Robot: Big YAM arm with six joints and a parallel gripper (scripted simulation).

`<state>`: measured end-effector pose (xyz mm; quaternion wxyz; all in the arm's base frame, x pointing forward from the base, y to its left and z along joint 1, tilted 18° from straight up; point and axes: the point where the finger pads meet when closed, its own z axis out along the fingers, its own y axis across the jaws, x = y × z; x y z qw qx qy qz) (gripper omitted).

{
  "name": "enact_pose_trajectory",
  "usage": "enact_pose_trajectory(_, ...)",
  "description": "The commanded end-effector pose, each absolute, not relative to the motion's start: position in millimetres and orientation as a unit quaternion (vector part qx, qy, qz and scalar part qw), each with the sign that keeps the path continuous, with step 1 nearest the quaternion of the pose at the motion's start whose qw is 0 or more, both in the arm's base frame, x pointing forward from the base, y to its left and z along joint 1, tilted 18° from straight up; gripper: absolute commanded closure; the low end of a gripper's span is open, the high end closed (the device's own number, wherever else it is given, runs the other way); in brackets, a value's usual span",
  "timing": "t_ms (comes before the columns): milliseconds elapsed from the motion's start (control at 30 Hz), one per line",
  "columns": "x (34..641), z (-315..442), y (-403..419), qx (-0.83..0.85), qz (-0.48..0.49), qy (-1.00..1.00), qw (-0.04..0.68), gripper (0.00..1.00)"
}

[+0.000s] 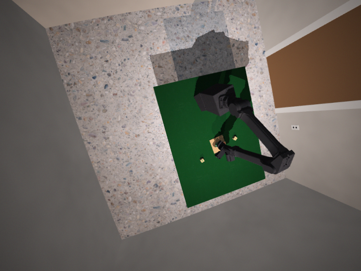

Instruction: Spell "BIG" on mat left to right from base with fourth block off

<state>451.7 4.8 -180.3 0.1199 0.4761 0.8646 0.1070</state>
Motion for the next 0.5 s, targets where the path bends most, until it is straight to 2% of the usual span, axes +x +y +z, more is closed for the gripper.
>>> enact_pose_trajectory(0,454.3,-194.1,8.6,0.476,0.105,0.865,0.119,0.38)
enact_pose_trajectory(467,457.5,-210.2,8.6,0.477,0.103,0.865,0.117,0.38)
